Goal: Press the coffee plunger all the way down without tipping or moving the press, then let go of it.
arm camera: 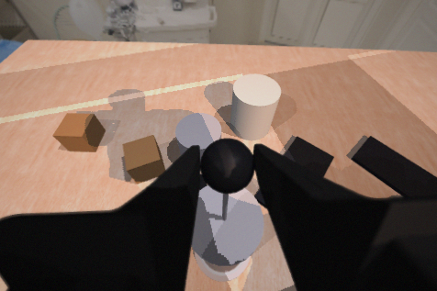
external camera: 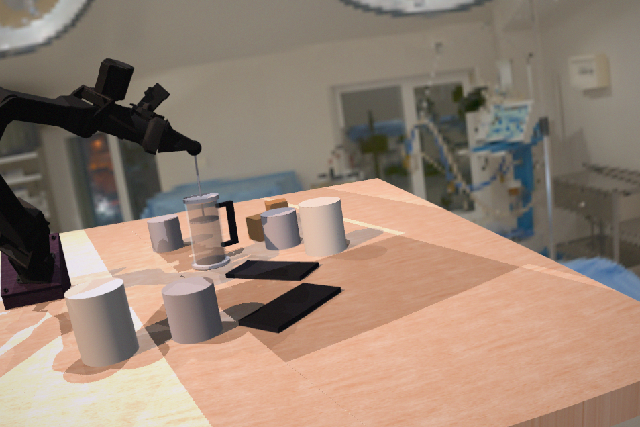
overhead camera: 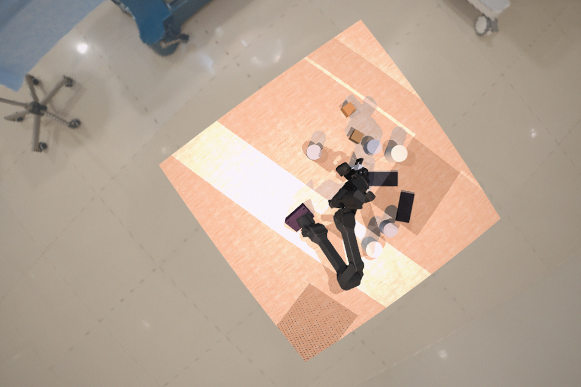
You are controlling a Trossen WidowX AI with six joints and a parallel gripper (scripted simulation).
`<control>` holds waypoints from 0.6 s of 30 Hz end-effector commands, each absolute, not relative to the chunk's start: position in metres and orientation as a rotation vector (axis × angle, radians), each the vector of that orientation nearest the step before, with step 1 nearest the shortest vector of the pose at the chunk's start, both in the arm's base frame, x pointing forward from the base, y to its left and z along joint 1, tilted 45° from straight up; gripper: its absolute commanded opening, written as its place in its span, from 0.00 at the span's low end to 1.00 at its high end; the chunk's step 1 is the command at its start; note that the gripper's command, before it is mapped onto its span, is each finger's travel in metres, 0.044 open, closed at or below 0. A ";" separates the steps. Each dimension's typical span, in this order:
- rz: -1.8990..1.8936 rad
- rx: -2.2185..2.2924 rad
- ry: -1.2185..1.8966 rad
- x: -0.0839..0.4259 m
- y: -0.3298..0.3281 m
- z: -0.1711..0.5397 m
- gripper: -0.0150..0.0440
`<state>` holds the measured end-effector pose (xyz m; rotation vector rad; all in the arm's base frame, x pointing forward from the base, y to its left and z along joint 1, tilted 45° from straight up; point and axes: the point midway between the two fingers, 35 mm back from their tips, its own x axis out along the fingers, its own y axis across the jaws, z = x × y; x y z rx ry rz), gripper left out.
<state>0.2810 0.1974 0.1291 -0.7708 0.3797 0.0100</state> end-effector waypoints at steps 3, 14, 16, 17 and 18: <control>-0.003 -0.801 0.418 0.284 0.179 0.108 0.45; -0.003 -0.801 0.416 0.288 0.168 0.095 0.45; -0.003 -0.801 0.416 0.289 0.165 0.093 0.45; -0.003 -0.802 0.415 0.290 0.164 0.091 0.45; -0.003 -0.802 0.415 0.290 0.163 0.090 0.45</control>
